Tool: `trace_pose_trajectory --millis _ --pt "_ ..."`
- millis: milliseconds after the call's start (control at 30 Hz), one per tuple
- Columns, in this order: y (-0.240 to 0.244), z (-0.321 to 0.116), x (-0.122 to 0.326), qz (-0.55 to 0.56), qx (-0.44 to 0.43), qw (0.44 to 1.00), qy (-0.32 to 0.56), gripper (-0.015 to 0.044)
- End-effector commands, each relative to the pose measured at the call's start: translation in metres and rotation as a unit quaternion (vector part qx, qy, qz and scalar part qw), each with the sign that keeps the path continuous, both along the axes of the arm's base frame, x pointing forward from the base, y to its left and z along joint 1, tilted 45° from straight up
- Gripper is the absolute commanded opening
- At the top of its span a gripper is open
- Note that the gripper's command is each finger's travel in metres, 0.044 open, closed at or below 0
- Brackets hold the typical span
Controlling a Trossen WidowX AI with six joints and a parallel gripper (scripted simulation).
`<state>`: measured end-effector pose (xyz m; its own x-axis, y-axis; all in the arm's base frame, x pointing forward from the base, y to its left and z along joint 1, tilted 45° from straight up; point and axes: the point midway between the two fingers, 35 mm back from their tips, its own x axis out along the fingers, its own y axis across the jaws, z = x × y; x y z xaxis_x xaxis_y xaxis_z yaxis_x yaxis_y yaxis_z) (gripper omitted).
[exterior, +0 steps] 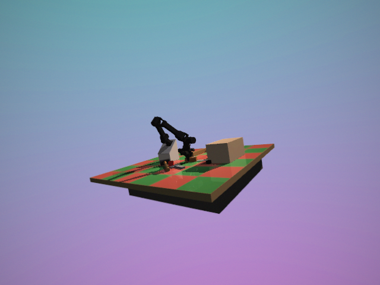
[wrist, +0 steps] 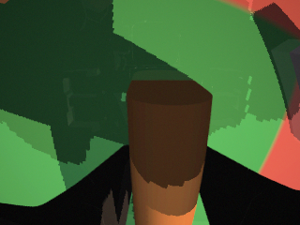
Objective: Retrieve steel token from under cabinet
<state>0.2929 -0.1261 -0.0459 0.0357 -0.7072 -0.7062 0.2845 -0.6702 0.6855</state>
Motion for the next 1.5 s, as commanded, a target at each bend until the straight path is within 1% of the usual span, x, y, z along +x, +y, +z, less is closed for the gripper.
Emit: trace_pose_trajectory --millis 0,1467 --pt "0.001 -0.001 0.009 -0.001 0.001 1.000 -0.007 0.0000" --pt "0.014 -0.009 0.054 -0.001 0.002 1.000 -0.008 0.0000"
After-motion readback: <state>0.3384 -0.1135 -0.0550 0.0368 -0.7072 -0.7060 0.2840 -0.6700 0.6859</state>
